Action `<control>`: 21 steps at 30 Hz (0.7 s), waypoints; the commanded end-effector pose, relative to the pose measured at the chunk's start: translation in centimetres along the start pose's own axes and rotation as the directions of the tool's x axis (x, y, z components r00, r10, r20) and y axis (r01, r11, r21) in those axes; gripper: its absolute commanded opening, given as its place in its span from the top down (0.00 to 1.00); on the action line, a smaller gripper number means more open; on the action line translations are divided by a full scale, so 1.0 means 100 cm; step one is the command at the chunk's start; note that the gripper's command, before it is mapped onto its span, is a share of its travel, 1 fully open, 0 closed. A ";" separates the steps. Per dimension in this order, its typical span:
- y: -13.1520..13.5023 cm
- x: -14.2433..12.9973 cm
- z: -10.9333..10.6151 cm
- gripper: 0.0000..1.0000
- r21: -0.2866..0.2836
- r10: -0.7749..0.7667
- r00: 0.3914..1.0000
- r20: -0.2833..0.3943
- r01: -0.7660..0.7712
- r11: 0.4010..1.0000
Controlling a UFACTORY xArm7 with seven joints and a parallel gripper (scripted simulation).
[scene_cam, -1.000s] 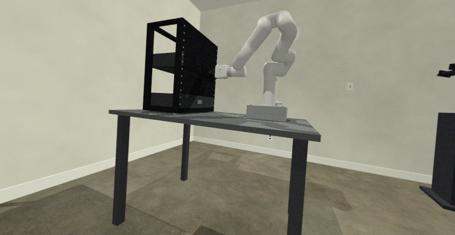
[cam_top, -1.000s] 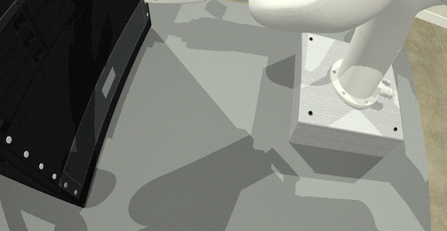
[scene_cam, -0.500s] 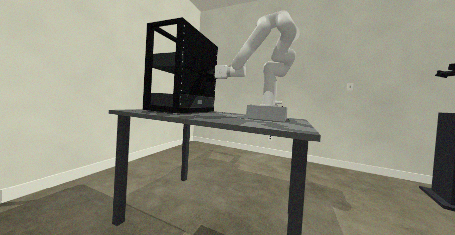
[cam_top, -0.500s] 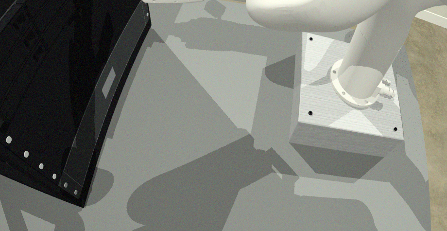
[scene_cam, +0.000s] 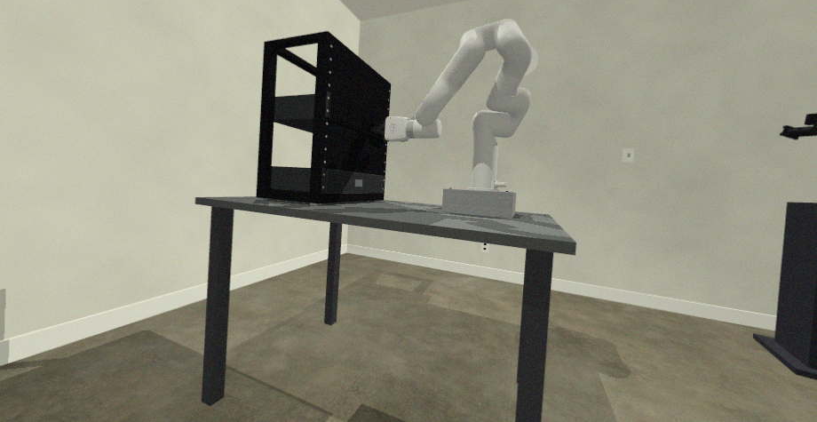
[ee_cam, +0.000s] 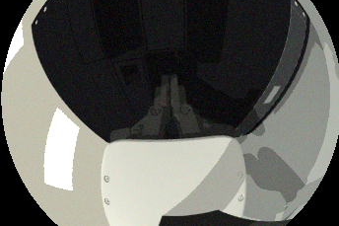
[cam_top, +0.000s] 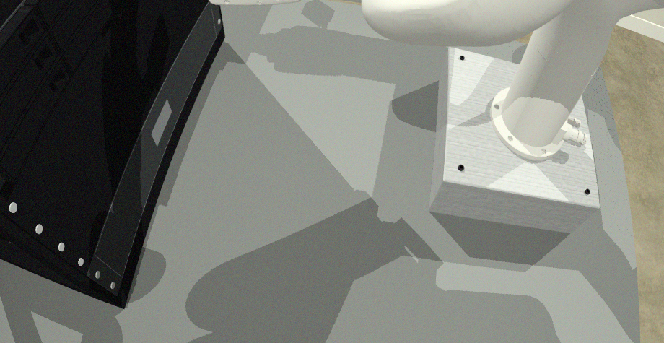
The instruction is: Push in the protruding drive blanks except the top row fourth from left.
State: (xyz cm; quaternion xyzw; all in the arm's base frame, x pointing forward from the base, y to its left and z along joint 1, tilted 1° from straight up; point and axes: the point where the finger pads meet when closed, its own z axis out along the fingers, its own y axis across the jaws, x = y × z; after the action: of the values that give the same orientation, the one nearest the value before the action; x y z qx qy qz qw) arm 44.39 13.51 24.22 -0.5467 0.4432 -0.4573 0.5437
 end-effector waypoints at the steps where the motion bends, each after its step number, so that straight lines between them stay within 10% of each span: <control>1: -0.001 0.000 0.001 1.00 0.002 0.001 1.000 0.000 -0.001 1.000; 21: -0.002 0.000 0.004 1.00 0.002 0.001 1.000 0.000 -0.001 1.000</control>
State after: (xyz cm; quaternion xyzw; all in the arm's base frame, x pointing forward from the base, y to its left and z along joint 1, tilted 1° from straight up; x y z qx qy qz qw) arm 44.68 13.56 24.23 -0.5469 0.4435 -0.4571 0.5433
